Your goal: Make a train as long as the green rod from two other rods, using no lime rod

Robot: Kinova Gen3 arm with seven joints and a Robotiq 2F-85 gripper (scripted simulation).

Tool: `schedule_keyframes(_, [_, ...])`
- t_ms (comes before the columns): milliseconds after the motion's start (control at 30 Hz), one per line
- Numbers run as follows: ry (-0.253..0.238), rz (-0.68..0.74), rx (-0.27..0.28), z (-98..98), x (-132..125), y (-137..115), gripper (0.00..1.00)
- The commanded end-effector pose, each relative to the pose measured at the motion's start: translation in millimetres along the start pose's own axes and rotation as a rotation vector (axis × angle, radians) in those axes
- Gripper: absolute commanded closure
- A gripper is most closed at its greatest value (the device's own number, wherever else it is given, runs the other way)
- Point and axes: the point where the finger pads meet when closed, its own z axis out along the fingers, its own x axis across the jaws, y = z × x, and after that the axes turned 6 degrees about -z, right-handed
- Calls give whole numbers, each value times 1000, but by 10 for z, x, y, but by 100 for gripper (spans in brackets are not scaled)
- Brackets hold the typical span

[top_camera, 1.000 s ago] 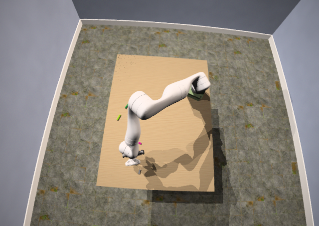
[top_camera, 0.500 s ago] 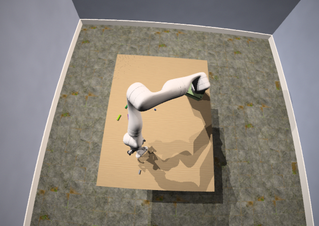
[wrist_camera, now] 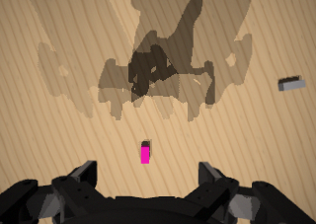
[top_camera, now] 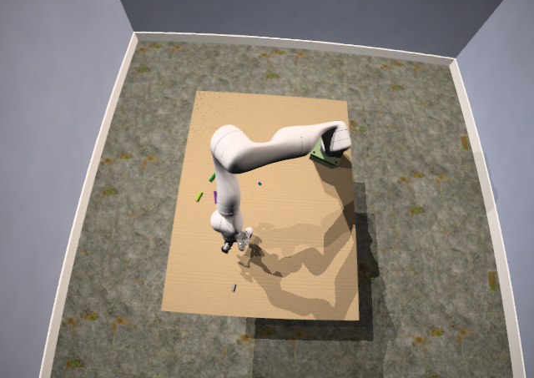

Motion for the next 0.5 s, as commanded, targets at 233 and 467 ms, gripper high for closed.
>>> schedule_keyframes(233, [0,-14,-2,-24,-53,35,76])
schedule_keyframes(467, [0,-14,-2,-24,-53,35,76])
